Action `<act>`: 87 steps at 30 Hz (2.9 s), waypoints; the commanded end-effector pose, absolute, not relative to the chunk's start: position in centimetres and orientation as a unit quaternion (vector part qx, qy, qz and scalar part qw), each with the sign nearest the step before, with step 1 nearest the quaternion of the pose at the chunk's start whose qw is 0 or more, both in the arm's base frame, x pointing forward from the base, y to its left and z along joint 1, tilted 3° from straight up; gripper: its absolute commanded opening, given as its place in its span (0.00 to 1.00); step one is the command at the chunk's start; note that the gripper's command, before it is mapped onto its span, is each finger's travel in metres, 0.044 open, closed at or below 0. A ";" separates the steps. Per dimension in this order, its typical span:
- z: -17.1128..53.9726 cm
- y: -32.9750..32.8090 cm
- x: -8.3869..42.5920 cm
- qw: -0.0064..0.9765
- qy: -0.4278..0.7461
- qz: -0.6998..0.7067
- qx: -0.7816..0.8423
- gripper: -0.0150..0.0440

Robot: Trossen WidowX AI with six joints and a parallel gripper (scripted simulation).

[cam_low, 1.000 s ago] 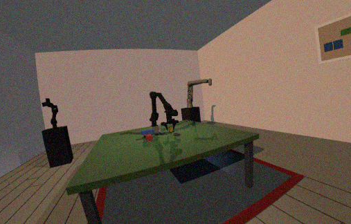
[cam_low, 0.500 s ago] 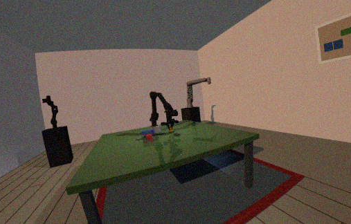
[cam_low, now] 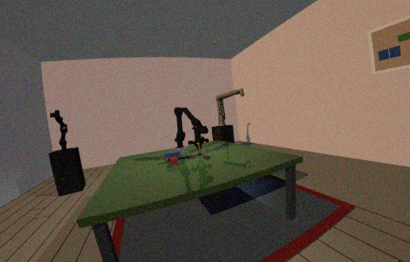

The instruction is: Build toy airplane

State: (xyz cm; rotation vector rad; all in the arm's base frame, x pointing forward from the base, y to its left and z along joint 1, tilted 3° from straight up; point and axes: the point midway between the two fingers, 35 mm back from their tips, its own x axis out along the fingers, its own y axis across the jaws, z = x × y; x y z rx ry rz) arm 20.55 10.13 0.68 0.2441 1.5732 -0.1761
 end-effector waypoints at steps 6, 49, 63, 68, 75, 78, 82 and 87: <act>3.5 10.2 21.0 0.697 0.704 -0.079 0.111 0.25; 11.5 7.5 22.4 0.700 0.702 -0.076 0.110 0.25; 10.9 4.8 24.7 0.701 0.701 -0.076 0.108 0.25; 10.7 3.7 25.5 0.702 0.700 -0.079 0.108 0.25; 10.2 1.9 26.5 0.702 0.698 -0.085 0.111 0.25; 10.1 1.2 26.8 0.702 0.698 -0.085 0.110 0.25; 9.9 0.2 27.3 0.703 0.698 -0.084 0.109 0.25; 9.6 -1.0 27.7 0.701 0.700 -0.082 0.108 0.25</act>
